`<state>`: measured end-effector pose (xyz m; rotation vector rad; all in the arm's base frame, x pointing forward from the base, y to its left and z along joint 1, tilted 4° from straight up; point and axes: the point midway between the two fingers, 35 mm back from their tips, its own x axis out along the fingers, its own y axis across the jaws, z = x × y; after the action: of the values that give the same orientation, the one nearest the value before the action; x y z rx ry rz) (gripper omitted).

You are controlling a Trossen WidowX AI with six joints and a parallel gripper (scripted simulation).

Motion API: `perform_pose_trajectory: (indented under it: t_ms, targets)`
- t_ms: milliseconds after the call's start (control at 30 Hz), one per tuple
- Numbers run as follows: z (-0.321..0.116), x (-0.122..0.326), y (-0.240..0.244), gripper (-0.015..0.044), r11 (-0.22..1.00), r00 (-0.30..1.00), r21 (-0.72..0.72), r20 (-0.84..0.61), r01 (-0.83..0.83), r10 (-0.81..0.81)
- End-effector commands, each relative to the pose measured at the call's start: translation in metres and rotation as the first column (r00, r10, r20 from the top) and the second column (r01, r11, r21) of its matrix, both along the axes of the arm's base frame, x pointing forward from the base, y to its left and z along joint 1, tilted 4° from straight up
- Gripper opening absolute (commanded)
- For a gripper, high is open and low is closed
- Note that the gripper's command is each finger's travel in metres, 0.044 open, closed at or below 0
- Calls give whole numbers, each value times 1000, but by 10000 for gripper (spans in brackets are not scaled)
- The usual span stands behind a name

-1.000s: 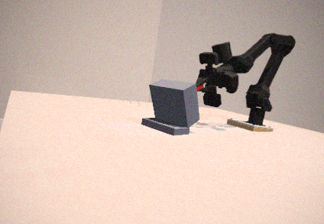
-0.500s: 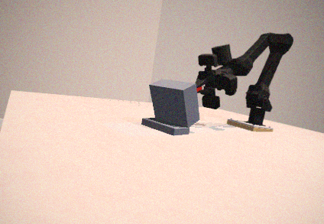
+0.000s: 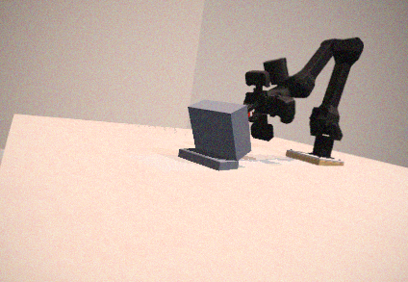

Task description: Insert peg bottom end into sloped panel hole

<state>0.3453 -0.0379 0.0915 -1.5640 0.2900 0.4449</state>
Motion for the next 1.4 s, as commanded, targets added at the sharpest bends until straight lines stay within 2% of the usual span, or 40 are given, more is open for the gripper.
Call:
perform_pose_trajectory:
  t_ms: [0,1367]
  targets:
    - [-1,3,0,0,1000,1000,0,1,4,-4]
    - [-5,13,-1,0,1000,1000,0,1,0,0]
